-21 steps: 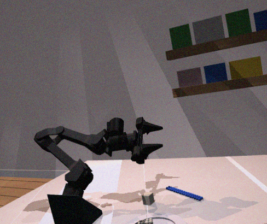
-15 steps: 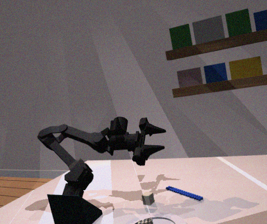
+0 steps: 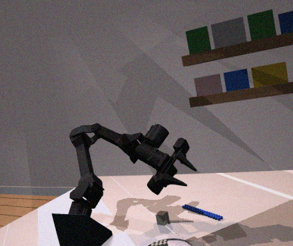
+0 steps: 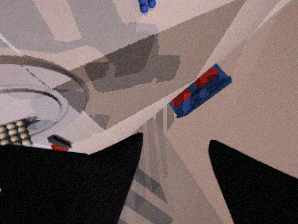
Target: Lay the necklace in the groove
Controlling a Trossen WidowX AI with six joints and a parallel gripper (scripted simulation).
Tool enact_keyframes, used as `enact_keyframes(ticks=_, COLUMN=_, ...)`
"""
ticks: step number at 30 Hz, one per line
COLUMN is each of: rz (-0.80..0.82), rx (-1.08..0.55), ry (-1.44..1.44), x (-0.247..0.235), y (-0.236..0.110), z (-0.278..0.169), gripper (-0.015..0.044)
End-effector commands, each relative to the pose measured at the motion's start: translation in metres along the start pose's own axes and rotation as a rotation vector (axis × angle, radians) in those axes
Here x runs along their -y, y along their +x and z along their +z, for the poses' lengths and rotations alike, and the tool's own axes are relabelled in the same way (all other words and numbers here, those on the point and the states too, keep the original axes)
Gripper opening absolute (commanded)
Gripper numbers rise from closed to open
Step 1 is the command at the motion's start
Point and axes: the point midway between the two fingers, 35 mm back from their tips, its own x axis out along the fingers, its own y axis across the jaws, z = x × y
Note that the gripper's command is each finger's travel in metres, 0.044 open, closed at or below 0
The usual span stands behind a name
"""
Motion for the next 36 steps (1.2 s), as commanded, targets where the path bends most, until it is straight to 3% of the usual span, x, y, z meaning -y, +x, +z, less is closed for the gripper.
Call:
enact_keyframes(ticks=1, rz=0.151, rx=0.010, ry=0.105, x=-0.018, y=0.018, z=-0.011, gripper=0.0250)
enact_keyframes(ticks=17, rz=0.772, rx=-0.001, ry=0.713, x=-0.112, y=0.061, z=-0.061, gripper=0.0250)
enact_keyframes(ticks=28, rz=1.208, rx=-0.039, ry=1.393, x=-0.180, y=0.065, z=-0.091, gripper=0.0250)
enact_keyframes(ticks=36, rz=1.258, rx=-0.045, ry=1.491, x=-0.187, y=0.065, z=-0.095, gripper=0.0250)
